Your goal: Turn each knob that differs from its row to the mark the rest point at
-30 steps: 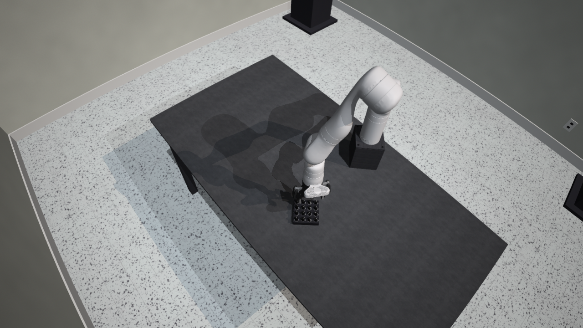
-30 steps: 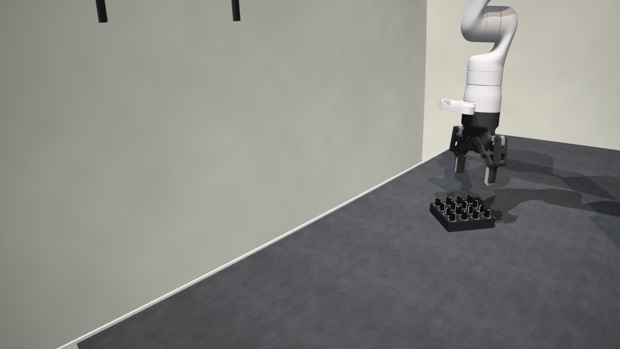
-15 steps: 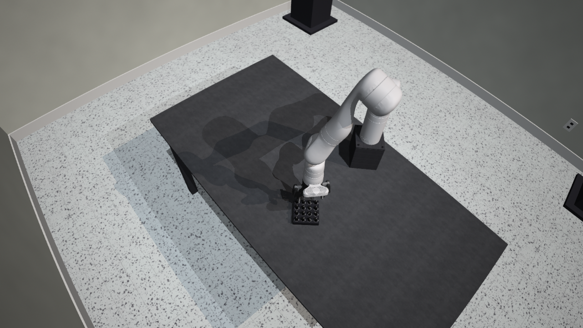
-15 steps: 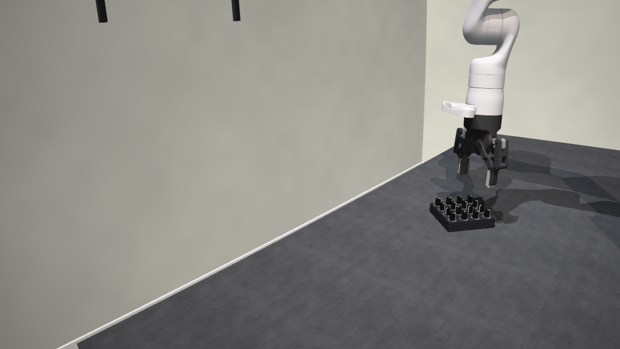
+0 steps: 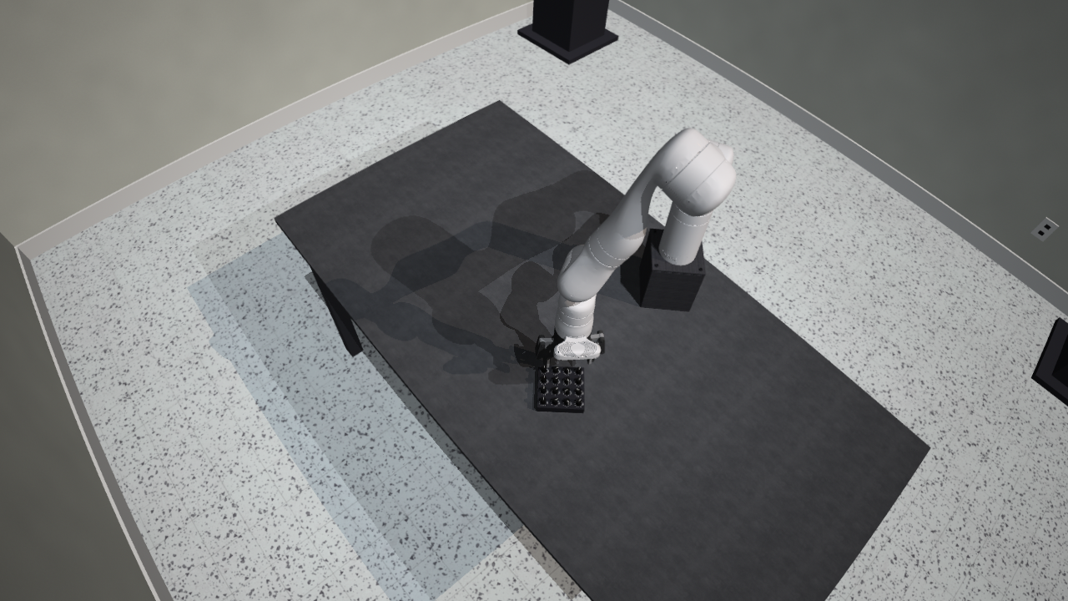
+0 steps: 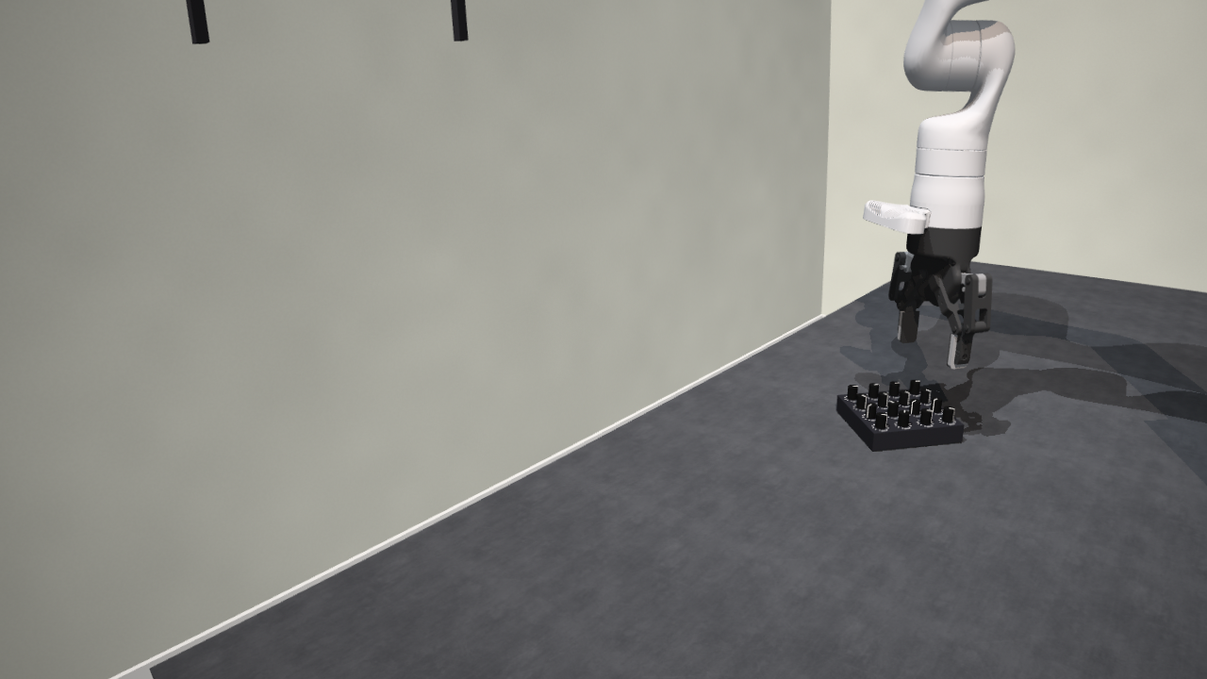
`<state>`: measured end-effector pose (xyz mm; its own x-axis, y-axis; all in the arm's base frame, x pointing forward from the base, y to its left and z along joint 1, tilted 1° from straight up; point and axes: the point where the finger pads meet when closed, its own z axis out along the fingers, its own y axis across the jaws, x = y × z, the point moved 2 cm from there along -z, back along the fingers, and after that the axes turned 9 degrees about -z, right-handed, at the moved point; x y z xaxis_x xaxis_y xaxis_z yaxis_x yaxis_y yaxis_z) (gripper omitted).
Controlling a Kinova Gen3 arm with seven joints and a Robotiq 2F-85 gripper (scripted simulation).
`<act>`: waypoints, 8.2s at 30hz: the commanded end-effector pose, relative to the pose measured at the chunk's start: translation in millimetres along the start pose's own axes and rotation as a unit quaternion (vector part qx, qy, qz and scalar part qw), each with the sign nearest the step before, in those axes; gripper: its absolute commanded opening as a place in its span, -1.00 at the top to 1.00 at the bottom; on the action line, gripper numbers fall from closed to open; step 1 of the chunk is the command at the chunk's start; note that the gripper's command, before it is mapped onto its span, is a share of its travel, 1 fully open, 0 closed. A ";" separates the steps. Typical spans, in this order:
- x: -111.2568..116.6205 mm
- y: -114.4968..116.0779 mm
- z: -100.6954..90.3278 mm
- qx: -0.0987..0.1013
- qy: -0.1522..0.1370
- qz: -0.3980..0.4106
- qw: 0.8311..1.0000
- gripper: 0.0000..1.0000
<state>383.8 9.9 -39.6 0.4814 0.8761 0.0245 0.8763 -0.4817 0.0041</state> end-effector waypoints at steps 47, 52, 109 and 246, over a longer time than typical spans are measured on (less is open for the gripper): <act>-12.9 -2.7 7.9 -0.007 -0.015 0.054 0.998 -1.00; -13.6 -2.9 8.3 -0.007 -0.016 0.057 0.998 -1.00; -13.7 -2.9 8.4 -0.007 -0.016 0.057 0.998 -1.00; -65.1 -19.0 8.8 -0.008 -0.015 0.056 0.998 -1.00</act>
<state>335.5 -37.9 -50.5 0.5770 0.8167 -0.0043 0.8167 -0.5769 0.0175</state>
